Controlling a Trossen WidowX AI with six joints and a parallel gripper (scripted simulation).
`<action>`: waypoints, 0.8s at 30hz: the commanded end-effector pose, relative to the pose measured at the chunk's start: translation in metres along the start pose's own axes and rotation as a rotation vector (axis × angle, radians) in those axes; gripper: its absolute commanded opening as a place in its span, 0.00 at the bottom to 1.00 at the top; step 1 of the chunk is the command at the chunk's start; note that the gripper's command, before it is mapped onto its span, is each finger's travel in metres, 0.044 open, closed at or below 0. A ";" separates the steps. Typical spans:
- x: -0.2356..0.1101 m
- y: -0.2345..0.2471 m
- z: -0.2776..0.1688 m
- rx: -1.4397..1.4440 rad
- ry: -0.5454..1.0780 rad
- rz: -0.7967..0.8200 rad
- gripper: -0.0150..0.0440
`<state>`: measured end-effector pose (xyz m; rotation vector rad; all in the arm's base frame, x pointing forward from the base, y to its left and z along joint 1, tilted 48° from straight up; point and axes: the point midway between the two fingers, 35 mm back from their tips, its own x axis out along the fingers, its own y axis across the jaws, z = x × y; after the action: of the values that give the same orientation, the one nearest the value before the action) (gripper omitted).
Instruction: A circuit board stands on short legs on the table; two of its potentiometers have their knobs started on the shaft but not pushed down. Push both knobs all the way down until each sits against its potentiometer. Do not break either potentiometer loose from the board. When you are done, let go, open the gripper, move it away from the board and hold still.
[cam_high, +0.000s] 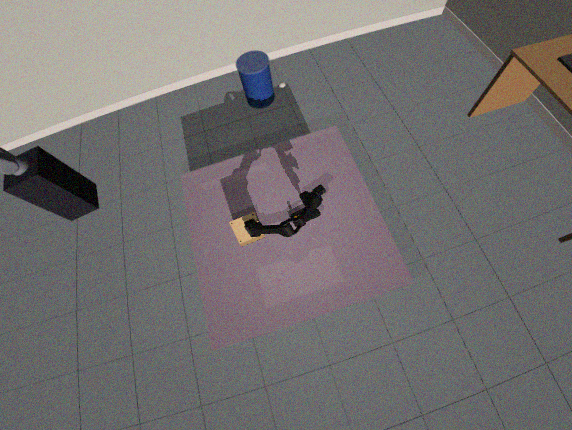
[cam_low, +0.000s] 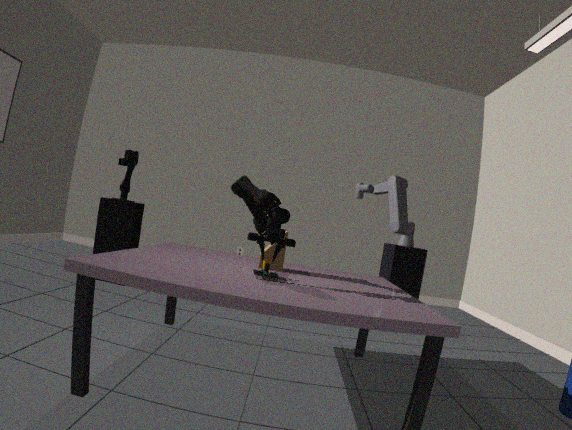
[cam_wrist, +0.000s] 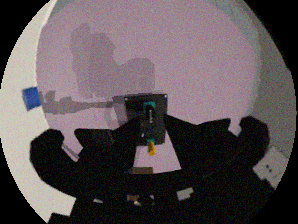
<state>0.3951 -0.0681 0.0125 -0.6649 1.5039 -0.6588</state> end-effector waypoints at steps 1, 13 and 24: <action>-0.003 0.003 -0.007 -0.001 -0.001 0.002 0.70; -0.028 0.029 -0.147 -0.002 0.001 0.016 1.00; -0.025 0.030 -0.191 -0.004 0.001 0.006 1.00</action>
<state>0.2057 -0.0274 0.0134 -0.6699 1.5103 -0.6514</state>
